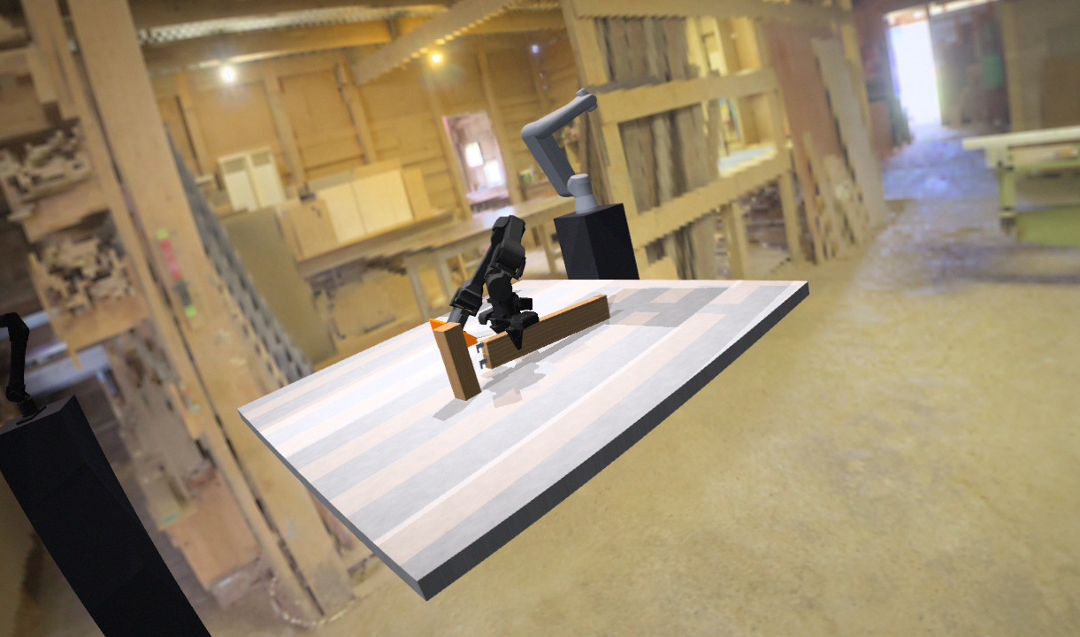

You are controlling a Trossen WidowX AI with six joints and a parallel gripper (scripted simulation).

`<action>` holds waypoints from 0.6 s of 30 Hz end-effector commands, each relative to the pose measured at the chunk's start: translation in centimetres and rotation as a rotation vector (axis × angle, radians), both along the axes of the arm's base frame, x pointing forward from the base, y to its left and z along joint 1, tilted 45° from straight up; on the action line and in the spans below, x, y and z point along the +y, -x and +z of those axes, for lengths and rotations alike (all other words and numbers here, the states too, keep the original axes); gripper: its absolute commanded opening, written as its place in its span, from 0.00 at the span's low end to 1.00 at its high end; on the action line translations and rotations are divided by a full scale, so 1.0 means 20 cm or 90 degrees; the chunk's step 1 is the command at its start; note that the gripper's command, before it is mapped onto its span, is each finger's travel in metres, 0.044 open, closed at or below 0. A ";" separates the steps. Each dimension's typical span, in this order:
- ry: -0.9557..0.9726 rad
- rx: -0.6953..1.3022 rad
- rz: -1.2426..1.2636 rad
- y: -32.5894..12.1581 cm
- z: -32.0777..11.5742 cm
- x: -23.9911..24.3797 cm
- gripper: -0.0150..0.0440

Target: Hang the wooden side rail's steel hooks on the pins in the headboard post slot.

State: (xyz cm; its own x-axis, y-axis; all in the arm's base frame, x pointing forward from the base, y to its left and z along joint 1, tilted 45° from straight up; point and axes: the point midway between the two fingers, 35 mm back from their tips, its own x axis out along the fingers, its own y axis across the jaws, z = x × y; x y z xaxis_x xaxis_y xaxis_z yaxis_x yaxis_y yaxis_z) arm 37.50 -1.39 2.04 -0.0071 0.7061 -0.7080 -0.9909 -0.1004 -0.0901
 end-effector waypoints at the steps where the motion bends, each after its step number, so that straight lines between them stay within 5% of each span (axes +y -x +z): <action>1: 0.004 -0.009 -0.006 -0.01 0.01 -0.03 0.25; 18: 0.004 -0.009 -0.006 -0.01 0.00 -0.03 0.25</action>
